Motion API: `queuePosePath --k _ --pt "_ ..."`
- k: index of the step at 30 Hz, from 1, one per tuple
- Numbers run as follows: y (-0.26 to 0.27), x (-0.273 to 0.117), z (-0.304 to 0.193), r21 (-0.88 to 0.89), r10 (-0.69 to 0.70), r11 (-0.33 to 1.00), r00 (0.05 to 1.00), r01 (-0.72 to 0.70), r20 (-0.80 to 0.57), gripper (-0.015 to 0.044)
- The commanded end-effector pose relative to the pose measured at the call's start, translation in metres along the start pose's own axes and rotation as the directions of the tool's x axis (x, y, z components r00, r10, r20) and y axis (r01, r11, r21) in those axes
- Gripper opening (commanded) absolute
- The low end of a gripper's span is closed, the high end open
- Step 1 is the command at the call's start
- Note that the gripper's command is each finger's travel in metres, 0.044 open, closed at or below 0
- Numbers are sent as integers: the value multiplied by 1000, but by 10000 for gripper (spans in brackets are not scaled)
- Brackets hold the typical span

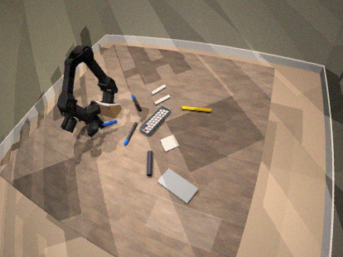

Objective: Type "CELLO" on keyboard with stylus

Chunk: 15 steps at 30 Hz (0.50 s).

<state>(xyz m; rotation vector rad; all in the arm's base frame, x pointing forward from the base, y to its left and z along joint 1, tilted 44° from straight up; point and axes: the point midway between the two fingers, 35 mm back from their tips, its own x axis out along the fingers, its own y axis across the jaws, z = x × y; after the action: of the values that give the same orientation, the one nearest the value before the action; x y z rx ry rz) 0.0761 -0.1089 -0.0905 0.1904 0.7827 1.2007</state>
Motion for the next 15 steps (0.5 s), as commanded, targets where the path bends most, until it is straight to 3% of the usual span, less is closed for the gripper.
queuePosePath --k 1,15 --pt "-3 1 1 100 -44 994 998 48 -37 0" --pt "-15 2 4 423 -197 870 965 254 -175 0"
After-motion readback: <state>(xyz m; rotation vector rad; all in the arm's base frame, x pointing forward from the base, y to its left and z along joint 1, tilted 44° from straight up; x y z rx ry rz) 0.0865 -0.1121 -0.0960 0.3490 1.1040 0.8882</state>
